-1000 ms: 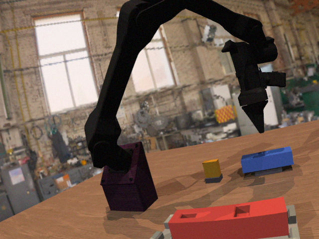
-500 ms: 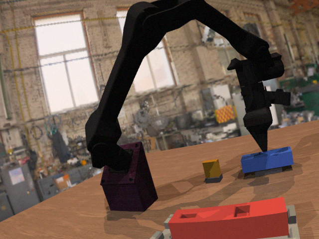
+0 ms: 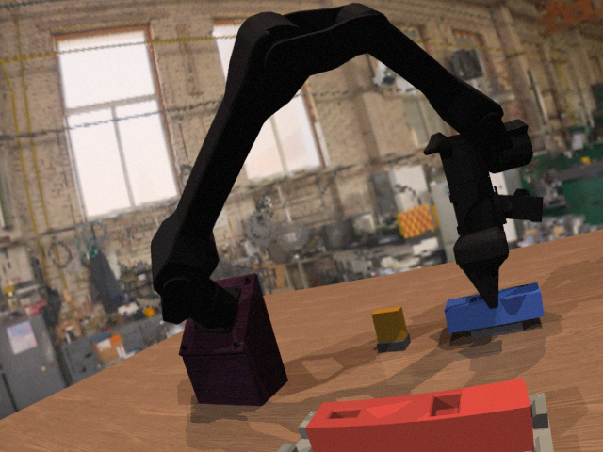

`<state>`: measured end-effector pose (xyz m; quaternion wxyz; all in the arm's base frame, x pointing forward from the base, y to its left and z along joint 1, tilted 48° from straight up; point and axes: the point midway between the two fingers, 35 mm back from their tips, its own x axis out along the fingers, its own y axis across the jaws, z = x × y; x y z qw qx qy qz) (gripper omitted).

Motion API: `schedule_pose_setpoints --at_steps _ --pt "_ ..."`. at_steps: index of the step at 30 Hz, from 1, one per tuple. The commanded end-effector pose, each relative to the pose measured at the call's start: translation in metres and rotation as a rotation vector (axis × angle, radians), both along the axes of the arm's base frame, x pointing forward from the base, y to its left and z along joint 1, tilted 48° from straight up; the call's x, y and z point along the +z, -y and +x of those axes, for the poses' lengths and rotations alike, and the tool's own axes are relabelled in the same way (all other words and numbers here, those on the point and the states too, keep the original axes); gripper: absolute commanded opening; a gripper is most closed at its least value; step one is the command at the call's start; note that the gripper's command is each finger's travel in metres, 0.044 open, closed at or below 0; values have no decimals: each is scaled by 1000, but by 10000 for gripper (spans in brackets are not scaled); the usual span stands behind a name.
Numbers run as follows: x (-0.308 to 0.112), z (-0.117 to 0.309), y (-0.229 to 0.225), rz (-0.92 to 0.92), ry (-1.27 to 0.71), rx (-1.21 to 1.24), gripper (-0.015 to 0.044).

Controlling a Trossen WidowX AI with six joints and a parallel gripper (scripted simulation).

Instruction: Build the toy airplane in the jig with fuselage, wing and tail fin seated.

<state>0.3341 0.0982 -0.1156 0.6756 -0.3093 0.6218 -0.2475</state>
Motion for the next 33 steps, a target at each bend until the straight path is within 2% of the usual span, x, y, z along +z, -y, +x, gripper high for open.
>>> schedule_pose_setpoints --at_steps 1,13,23,30,33 --pt "-6 -1 8 -8 -6 0 440" --pt "-17 0 21 -9 -6 0 440" --pt "-17 0 21 -9 -6 0 177" --pt "-17 0 21 -9 -6 0 131" --pt "-16 0 19 -6 -8 -2 52"
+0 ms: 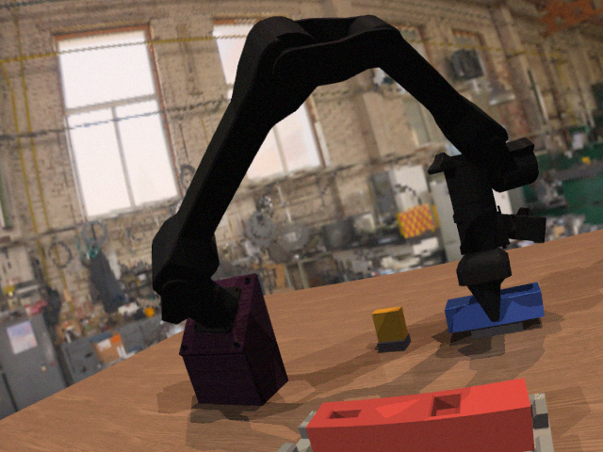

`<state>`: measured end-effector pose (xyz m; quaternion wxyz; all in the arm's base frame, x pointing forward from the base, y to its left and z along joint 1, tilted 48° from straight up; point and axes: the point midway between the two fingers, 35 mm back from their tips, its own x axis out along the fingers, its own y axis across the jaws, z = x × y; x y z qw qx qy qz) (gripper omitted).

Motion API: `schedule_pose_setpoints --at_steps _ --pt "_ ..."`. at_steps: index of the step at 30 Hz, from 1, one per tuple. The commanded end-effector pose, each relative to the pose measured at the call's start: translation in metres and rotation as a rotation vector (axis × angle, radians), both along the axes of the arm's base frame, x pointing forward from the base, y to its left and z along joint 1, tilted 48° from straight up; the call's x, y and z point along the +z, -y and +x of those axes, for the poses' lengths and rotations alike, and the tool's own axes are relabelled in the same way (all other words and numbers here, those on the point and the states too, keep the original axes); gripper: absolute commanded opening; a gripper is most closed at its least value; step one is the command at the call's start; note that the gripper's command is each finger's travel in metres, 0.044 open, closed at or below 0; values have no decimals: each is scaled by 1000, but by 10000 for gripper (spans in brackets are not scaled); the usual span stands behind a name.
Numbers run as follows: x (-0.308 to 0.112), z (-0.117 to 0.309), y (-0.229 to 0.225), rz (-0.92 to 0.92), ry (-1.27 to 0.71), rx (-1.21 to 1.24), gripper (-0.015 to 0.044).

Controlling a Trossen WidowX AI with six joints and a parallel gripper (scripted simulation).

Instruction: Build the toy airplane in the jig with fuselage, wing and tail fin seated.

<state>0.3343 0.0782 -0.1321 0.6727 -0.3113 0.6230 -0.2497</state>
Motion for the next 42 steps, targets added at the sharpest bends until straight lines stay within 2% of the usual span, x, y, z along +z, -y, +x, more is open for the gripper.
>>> schedule_pose_setpoints --at_steps 1,2,42 --pt "2 0 -2 4 -5 -2 26" --pt "4 1 -4 8 -8 -4 0" --pt "86 -13 -92 4 -3 2 0"
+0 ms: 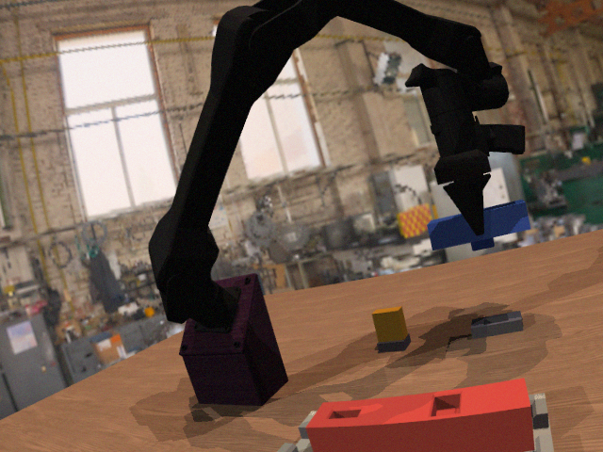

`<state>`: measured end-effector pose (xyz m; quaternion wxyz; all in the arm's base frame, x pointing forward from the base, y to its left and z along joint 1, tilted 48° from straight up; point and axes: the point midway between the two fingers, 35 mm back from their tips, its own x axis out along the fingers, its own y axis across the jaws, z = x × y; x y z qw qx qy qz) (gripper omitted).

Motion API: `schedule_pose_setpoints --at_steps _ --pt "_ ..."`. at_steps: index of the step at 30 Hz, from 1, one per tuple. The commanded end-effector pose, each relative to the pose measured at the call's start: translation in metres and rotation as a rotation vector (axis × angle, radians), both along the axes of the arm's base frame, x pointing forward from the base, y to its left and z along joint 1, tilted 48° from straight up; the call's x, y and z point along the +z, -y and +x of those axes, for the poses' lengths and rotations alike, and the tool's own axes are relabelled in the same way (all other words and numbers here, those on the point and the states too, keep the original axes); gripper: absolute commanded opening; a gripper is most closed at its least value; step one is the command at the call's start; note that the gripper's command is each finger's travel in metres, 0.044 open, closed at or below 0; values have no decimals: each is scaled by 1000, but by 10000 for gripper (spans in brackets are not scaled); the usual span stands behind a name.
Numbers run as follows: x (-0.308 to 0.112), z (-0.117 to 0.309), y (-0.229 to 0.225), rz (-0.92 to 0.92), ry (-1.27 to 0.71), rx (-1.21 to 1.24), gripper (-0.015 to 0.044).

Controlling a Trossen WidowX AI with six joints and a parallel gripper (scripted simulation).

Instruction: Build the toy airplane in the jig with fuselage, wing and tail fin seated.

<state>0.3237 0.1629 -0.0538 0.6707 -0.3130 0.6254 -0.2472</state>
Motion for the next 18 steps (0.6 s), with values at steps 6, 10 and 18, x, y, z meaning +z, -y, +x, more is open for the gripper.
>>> schedule_pose_setpoints --at_steps 6,10,18 --pt "14 1 -2 10 37 -31 0" --pt "22 5 7 22 87 -80 0" --pt "40 11 26 44 189 -178 0"
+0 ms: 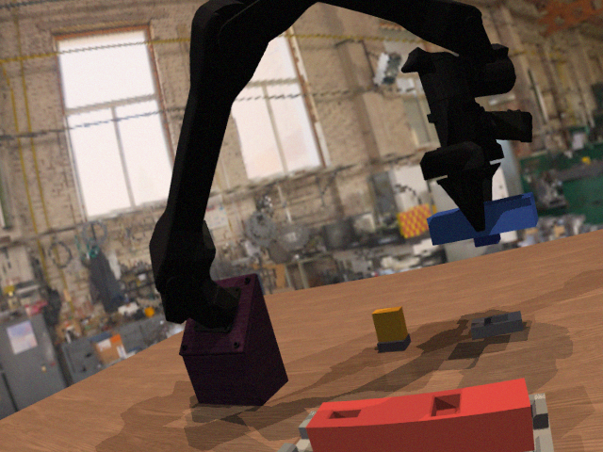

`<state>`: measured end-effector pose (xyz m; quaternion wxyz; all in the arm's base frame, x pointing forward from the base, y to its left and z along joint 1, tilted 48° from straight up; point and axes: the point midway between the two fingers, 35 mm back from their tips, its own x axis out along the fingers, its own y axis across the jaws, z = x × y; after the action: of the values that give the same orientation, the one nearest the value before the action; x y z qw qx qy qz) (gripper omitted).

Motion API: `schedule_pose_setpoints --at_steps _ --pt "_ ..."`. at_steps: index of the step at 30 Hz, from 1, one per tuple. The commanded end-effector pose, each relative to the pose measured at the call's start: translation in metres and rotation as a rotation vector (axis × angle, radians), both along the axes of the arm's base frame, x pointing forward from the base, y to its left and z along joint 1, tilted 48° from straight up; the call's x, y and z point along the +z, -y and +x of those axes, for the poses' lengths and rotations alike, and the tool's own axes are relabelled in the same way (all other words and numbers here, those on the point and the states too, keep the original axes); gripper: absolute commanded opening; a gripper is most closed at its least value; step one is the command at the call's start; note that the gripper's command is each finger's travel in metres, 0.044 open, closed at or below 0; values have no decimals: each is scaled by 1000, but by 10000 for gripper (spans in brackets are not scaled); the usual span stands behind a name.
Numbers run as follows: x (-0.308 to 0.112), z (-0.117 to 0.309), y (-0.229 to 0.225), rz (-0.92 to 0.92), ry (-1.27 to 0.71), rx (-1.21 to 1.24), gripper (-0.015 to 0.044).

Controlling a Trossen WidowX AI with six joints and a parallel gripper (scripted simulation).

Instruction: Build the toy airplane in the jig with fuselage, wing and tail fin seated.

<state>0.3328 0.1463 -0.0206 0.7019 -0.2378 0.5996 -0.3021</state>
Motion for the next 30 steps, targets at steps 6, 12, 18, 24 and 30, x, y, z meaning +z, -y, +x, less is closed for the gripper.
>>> schedule_pose_setpoints --at_steps 6,12,18,24,30 --pt "20 6 25 20 120 -117 0" --pt "32 8 40 33 196 -193 0" --pt "43 8 54 52 258 -264 0" --pt "51 5 67 74 311 -333 0" --pt "63 5 83 81 392 -409 0"
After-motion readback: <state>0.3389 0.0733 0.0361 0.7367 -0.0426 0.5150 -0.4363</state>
